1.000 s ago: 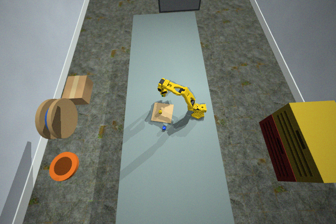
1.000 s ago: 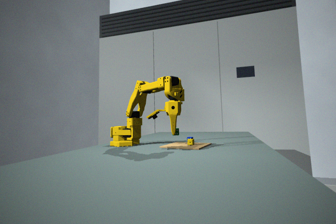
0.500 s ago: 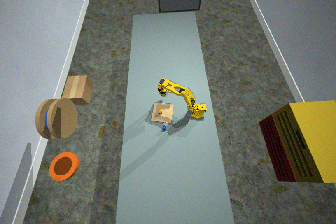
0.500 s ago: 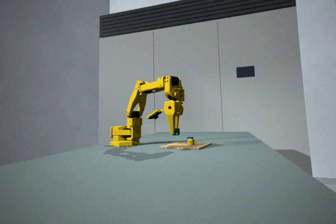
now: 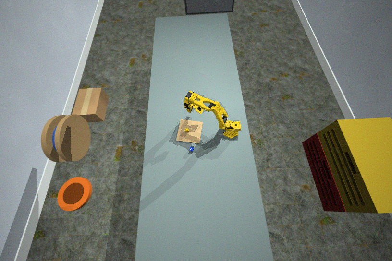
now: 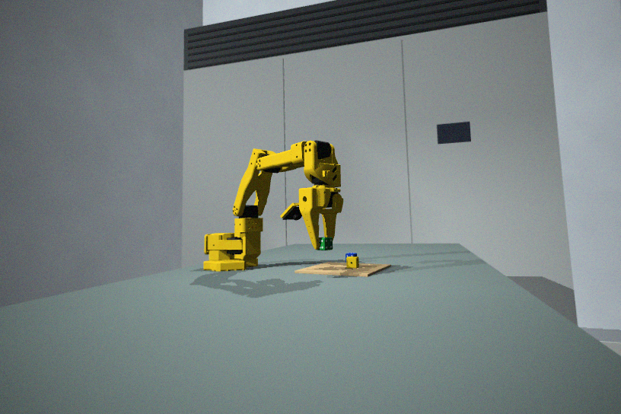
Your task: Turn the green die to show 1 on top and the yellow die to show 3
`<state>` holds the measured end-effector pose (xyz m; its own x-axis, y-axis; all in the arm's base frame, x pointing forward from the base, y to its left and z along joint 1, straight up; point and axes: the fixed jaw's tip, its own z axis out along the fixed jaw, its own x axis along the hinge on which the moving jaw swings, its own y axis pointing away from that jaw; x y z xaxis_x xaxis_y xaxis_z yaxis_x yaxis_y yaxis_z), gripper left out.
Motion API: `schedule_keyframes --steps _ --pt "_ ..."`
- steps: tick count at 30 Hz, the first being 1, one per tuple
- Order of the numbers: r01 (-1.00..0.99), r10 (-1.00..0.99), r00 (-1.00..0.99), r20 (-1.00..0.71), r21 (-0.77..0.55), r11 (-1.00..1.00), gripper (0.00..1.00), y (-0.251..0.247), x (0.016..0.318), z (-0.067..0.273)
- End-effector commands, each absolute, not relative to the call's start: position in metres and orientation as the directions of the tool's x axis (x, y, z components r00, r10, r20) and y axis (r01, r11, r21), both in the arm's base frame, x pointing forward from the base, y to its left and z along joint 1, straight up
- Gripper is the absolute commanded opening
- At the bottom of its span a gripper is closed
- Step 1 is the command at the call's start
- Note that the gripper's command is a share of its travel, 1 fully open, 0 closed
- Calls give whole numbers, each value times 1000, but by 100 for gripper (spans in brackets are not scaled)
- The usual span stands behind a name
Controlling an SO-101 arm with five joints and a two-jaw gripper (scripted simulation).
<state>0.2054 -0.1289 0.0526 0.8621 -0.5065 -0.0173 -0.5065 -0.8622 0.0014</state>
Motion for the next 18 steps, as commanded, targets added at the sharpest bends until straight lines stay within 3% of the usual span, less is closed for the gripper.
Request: schedule_keyframes --steps 1,11,18 --pt "-604 -603 796 55 -7 -797 0 -130 211 68" --pt "-879 -879 475 47 -29 -476 0 -128 209 68" --pt "-958 -958 284 40 -38 -286 0 -126 208 68"
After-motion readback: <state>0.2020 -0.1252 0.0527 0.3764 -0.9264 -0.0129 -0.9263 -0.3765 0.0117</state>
